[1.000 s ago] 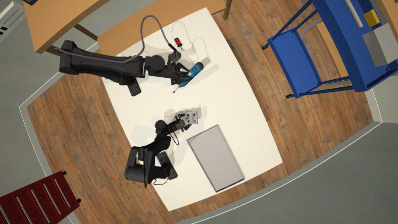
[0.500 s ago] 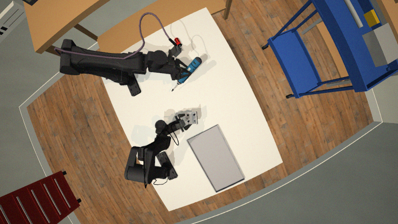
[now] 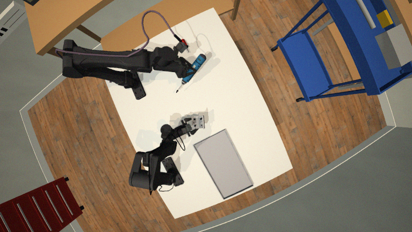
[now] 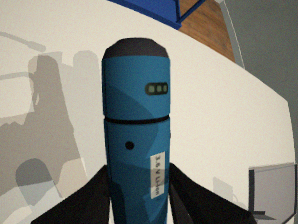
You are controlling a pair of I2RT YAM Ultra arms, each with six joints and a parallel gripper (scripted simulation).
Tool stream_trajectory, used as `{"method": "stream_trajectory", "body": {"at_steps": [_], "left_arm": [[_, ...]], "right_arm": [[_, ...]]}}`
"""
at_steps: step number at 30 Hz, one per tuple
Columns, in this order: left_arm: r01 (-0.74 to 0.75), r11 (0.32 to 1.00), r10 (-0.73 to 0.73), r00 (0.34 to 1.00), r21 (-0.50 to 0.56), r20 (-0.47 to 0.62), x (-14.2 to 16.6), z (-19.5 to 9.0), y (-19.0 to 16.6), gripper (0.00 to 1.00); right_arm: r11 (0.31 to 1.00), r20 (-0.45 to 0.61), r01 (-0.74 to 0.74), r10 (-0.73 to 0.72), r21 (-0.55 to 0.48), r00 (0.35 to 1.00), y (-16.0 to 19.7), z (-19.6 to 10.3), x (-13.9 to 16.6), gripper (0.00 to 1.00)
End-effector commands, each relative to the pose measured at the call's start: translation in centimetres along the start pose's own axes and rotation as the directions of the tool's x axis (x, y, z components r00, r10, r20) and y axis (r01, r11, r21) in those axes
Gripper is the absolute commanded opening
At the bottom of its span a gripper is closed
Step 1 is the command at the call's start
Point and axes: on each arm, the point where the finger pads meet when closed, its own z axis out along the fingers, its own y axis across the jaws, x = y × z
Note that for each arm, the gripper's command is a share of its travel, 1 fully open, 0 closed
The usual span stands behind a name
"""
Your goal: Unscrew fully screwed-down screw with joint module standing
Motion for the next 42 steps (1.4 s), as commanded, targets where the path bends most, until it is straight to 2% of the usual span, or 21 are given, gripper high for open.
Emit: {"method": "stream_trajectory", "body": {"at_steps": [1,10,12,15,27,29,32,42], "left_arm": [[0.042,0.998,-0.045,0.995,0.040,0.084,-3.8,-1.5,-1.5,0.42],[0.144,0.988,-0.143,0.989,-0.062,0.023,-3.3,-0.9,1.8,0.42],[0.143,0.989,-0.142,0.988,-0.029,0.059,-4.3,-1.6,1.0,0.42],[0.134,0.991,-0.133,0.990,-0.022,0.051,-3.9,-1.5,0.5,0.42],[0.277,0.944,-0.282,0.959,-0.179,-0.003,-3.2,-1.8,5.4,0.42],[0.278,0.950,-0.277,0.960,-0.143,0.030,-4.2,-2.3,4.7,0.42],[0.269,0.953,-0.269,0.963,-0.137,0.022,-4.0,-2.2,4.3,0.42],[0.382,0.884,-0.397,0.918,-0.270,0.000,-3.1,-3.0,8.2,0.42]], "right_arm": [[1.000,0.013,-0.019,0.019,-0.003,1.000,0.2,0.0,-0.5,0.59],[1.000,0.013,-0.019,0.019,-0.003,1.000,0.2,0.0,-0.5,0.59],[1.000,0.013,-0.019,0.019,-0.003,1.000,0.2,0.0,-0.5,0.59],[1.000,0.013,-0.019,0.019,-0.003,1.000,0.2,0.0,-0.5,0.59],[1.000,0.013,-0.019,0.019,-0.003,1.000,0.2,0.0,-0.5,0.59],[1.000,0.013,-0.019,0.019,-0.003,1.000,0.2,0.0,-0.5,0.59],[1.000,0.013,-0.019,0.019,-0.003,1.000,0.2,0.0,-0.5,0.59],[1.000,0.013,-0.019,0.019,-0.003,1.000,0.2,0.0,-0.5,0.59]]}}
